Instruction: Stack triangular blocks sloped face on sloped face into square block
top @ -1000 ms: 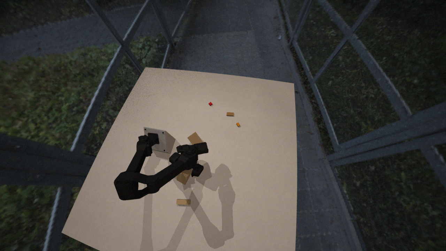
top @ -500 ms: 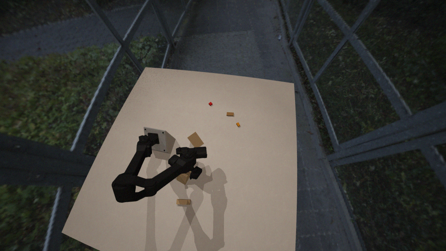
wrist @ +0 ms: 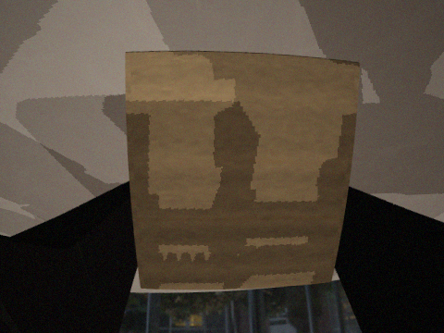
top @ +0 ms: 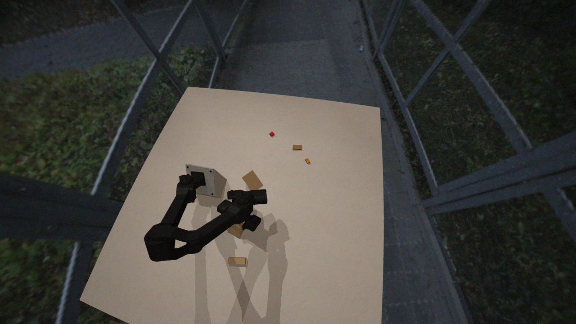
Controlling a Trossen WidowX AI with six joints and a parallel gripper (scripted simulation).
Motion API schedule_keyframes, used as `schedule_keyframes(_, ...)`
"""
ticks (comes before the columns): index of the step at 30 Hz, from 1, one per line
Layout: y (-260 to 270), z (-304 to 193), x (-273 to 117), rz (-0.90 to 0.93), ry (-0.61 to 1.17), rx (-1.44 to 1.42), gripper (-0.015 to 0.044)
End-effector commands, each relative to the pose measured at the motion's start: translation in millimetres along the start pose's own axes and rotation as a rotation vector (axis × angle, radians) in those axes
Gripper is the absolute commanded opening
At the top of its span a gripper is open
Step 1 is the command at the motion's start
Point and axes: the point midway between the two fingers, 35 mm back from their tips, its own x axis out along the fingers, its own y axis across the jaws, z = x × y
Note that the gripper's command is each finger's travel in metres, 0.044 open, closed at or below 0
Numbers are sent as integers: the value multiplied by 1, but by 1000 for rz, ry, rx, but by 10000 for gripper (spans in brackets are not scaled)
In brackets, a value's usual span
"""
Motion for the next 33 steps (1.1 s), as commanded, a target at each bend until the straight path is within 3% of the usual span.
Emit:
schedule_keyframes(1, 0, 0, 0, 0, 0, 2, 196)
schedule_keyframes(9, -3, -8, -19, -14, -28, -20, 0)
schedule_keyframes(27, 1, -56, -80, -44, -56, -93, 0)
schedule_keyframes(33, 1, -58, -82, -45, -55, -96, 0)
